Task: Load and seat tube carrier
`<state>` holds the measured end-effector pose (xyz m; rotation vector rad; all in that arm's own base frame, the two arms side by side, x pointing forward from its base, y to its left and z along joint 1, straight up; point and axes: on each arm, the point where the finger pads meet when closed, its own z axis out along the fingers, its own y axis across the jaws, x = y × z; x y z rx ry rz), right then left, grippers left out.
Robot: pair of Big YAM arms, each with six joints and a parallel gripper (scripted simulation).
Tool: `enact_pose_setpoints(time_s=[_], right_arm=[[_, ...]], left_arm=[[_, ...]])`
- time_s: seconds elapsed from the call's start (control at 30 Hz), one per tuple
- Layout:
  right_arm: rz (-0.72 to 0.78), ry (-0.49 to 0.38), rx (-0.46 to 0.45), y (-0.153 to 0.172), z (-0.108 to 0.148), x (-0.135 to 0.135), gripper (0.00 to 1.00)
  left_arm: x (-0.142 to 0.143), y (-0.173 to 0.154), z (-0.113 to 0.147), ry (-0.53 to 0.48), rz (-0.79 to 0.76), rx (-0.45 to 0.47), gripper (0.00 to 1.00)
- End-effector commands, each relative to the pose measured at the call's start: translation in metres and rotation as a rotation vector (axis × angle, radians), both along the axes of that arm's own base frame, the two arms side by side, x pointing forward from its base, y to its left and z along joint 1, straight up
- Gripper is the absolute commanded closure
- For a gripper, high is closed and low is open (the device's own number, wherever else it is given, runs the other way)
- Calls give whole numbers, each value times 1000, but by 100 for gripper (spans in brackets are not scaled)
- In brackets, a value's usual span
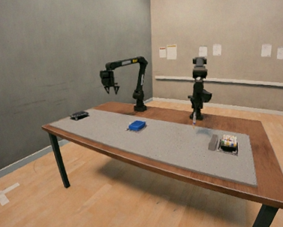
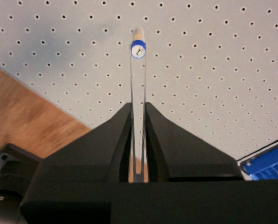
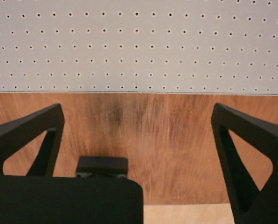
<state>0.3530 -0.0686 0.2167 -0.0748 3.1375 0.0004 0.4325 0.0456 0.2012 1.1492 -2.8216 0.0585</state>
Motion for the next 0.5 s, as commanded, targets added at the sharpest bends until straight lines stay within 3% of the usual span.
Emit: enact_pose_setpoints(time_s=[0.0,0.47], right_arm=[[-13,-32,-7,-1,12,8,0],[-13,-32,-7,-1,12,8,0]], left_arm=[[0,-13,3,-22,0,2,91],[-2,-33,4,-25,0,1,91]])
